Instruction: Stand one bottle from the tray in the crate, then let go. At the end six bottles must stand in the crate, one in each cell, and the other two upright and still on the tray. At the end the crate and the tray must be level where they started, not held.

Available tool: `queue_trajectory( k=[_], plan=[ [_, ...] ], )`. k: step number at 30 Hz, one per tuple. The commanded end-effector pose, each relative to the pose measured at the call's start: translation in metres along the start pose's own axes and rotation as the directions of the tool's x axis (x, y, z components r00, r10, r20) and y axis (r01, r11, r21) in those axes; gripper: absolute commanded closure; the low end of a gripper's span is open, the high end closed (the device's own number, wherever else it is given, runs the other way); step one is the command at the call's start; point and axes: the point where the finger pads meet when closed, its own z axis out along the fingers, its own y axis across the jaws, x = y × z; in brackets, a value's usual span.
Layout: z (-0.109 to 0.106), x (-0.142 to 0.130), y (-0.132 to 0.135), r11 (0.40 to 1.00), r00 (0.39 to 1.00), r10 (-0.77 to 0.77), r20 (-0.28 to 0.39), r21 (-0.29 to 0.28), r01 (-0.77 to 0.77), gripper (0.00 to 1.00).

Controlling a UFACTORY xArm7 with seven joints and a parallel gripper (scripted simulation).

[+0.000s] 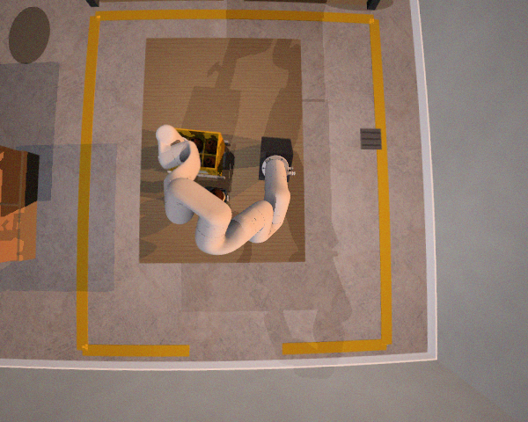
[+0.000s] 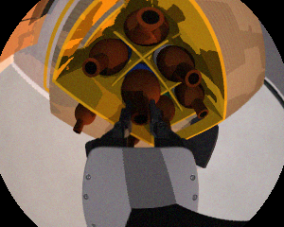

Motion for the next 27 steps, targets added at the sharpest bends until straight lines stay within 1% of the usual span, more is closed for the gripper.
queue_trajectory(
  k=[1,27],
  plan=[
    [-0.0021,0.0017,0.0,1.0,1.0,0.0,-0.005,0.001,0.0,1.0],
    [0.0019,0.0017,0.0,1.0,1.0,0.0,-0.005,0.001,0.0,1.0]
  ],
)
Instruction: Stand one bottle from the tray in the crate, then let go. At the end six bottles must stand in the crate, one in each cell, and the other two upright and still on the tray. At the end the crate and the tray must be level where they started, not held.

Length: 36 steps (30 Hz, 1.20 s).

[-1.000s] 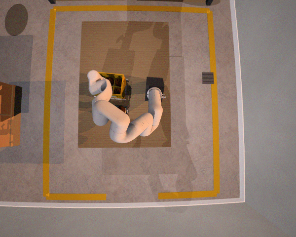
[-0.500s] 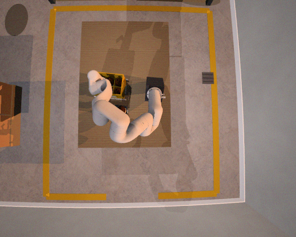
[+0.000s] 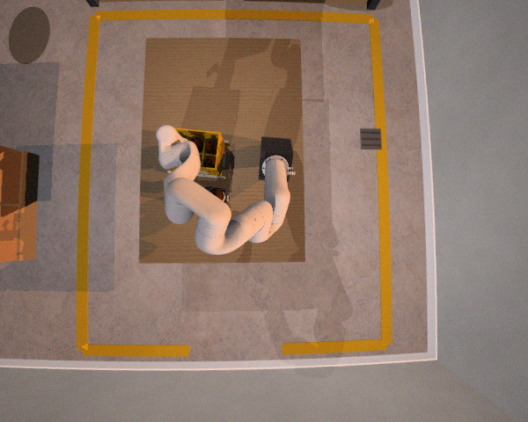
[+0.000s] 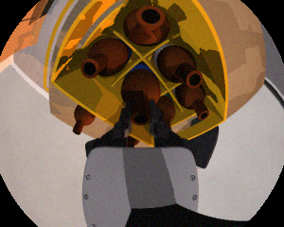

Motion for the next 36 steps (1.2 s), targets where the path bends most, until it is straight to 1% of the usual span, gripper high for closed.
queue_trajectory(
  k=[1,36],
  plan=[
    [-0.001,0.002,0.0,1.0,1.0,0.0,-0.005,0.001,0.0,1.0],
    [0.012,0.002,0.0,1.0,1.0,0.0,-0.005,0.001,0.0,1.0]
  ],
)
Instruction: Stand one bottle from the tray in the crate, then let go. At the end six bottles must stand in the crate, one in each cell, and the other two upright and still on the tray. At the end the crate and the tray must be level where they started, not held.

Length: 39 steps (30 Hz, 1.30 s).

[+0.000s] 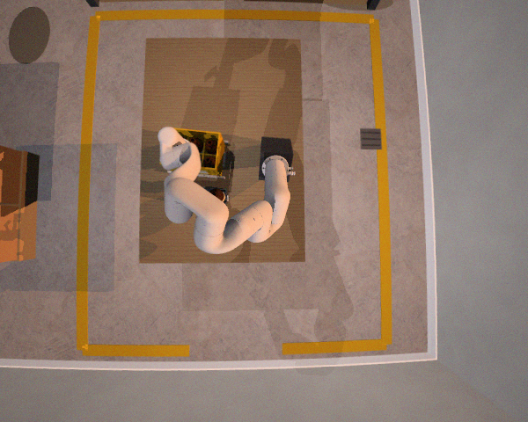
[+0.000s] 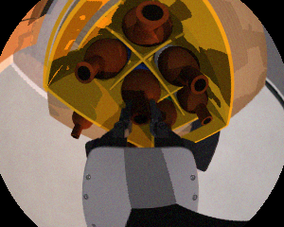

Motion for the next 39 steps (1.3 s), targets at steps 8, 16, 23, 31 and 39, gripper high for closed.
queue_trajectory(
  k=[8,16,23,31,39],
  plan=[
    [0.0,0.0017,0.0,1.0,1.0,0.0,-0.005,0.001,0.0,1.0],
    [0.0002,0.0017,0.0,1.0,1.0,0.0,-0.005,0.001,0.0,1.0],
    [0.0002,0.0017,0.0,1.0,1.0,0.0,-0.005,0.001,0.0,1.0],
    [0.0002,0.0017,0.0,1.0,1.0,0.0,-0.005,0.001,0.0,0.35],
    [0.0002,0.0017,0.0,1.0,1.0,0.0,-0.005,0.001,0.0,0.35]
  ],
)
